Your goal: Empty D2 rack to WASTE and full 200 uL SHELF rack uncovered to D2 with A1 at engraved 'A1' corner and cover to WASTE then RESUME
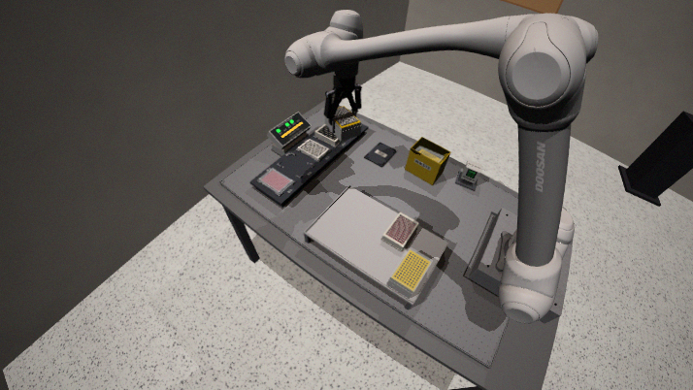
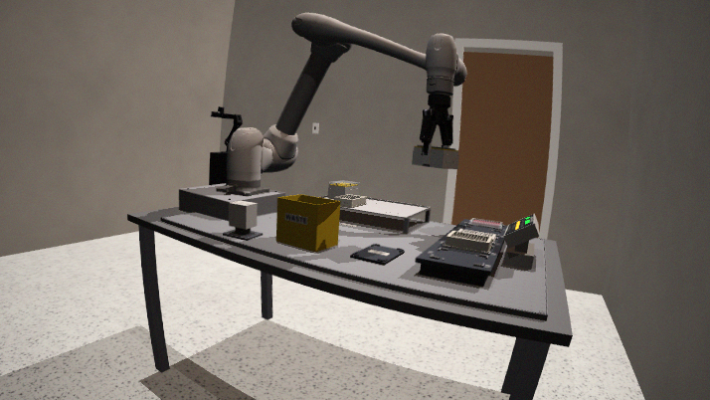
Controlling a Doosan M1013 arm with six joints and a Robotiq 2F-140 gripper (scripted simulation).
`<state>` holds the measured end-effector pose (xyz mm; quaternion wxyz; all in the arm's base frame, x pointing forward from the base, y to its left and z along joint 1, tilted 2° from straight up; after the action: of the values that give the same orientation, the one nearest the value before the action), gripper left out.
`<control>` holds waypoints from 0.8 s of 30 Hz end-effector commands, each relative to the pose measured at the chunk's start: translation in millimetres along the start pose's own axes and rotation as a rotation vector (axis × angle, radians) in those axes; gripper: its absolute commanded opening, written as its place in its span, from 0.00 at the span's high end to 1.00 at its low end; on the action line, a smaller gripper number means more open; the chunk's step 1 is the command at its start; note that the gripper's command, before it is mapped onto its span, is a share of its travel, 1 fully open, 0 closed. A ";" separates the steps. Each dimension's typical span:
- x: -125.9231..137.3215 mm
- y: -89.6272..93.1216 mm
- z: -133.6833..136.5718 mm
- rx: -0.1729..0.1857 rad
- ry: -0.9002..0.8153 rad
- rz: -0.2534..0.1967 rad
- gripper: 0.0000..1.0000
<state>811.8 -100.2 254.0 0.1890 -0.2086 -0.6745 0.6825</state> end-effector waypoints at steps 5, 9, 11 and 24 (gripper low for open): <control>0.0 -0.2 0.0 0.000 -0.121 0.000 1.00; 0.0 -0.2 0.0 0.000 -0.201 0.000 1.00; 0.0 -0.2 0.0 0.000 -0.241 0.000 1.00; 0.0 -0.2 0.0 0.000 -0.409 0.000 1.00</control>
<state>811.8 -100.2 254.0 0.0497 -0.0672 -0.6987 0.7105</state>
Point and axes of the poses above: the point where the finger pads meet when closed, its own y axis out along the fingers, its own z axis across the jaws, x = y × z, the point moved 2 cm from there along -y, back along the fingers, and after that the axes turned 1 degree about y, right-handed, at the moved point
